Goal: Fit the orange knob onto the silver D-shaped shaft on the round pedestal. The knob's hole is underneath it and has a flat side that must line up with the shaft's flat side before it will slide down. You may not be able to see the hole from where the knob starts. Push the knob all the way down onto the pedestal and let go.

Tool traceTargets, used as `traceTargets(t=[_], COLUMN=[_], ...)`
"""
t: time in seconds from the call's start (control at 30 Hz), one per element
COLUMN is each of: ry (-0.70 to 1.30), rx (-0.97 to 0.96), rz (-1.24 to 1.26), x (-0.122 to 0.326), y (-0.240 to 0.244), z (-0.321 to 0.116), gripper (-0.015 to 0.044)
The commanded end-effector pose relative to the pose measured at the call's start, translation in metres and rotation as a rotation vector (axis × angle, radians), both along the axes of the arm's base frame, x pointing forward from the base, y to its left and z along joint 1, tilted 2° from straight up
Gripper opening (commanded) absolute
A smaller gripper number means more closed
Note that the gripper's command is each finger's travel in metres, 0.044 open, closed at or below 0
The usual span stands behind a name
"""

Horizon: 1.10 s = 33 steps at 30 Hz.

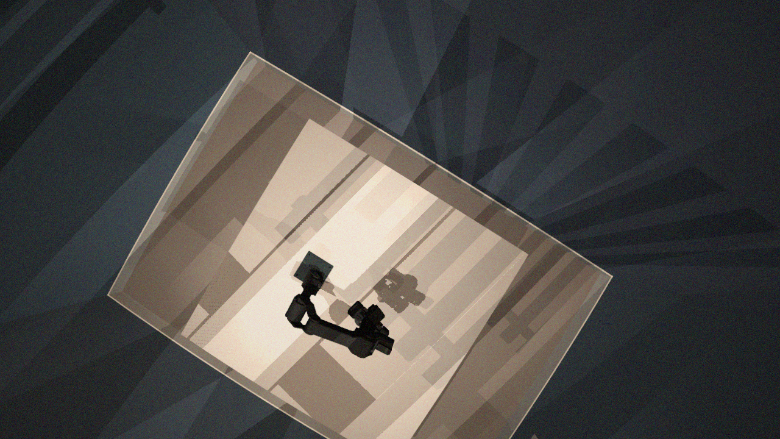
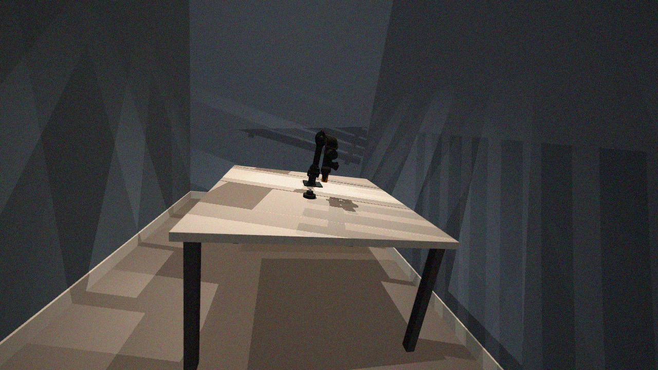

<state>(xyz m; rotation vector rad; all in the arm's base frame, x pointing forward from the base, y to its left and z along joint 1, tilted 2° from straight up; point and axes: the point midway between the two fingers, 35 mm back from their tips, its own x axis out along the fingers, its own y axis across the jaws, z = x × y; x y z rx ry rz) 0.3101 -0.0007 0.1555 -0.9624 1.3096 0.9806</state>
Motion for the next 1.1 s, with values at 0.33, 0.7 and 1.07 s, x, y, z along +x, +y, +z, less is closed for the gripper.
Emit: traceTargets(t=[0.33,0.7,1.07], ry=[-0.004,-0.006,-0.007], rx=[-0.002,-0.002,-0.002], rz=[0.024,0.042,0.043], x=[0.000,-0.006,-0.007], y=[-0.044,-0.077,-0.084], z=[-0.017,-0.029,-0.042], gripper=[0.0000,0.0000,0.0000])
